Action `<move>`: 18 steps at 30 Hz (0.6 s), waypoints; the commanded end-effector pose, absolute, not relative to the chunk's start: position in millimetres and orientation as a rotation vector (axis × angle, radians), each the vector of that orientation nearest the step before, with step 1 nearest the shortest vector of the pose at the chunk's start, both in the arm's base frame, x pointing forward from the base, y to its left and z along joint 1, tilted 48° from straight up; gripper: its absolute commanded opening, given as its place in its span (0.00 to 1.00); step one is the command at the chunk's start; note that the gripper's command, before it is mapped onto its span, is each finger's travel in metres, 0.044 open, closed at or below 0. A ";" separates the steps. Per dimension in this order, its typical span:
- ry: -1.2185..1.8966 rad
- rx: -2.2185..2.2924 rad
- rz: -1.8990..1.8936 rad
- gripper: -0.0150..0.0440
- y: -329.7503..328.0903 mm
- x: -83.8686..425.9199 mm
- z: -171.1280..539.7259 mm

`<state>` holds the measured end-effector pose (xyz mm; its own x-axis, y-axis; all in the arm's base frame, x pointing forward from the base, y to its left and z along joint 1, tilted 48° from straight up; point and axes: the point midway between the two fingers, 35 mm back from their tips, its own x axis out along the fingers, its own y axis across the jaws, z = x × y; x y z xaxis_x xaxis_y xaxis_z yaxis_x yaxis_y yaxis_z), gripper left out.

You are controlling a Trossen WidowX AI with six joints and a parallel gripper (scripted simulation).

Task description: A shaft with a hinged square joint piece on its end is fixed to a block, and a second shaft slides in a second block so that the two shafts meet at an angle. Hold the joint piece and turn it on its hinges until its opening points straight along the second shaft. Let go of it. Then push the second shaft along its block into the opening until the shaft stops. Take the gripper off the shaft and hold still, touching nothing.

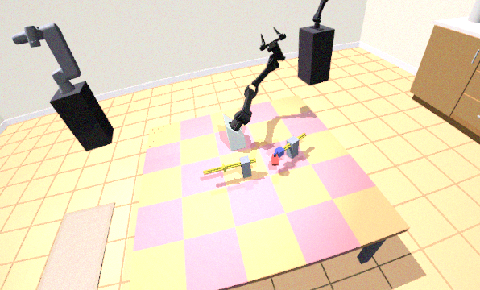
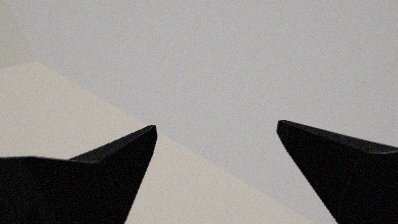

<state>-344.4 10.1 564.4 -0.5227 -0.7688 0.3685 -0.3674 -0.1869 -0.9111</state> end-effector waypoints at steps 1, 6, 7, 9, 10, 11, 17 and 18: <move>1.837 -1.437 -1.713 1.00 -5.2 -318.7 586.3; 1.965 -1.570 -1.641 1.00 -13.2 -294.0 606.7; 1.991 -1.597 -1.626 1.00 -14.6 -289.0 610.6; 2.043 -1.651 -1.593 1.00 -17.4 -278.7 618.1; 2.068 -1.678 -1.576 1.00 -18.9 -273.4 621.8; 2.093 -1.705 -1.559 1.00 -20.4 -268.1 625.3; 2.238 -1.852 -1.506 1.00 -20.2 -244.9 645.3; 2.264 -1.883 -1.482 1.00 -22.3 -238.2 648.7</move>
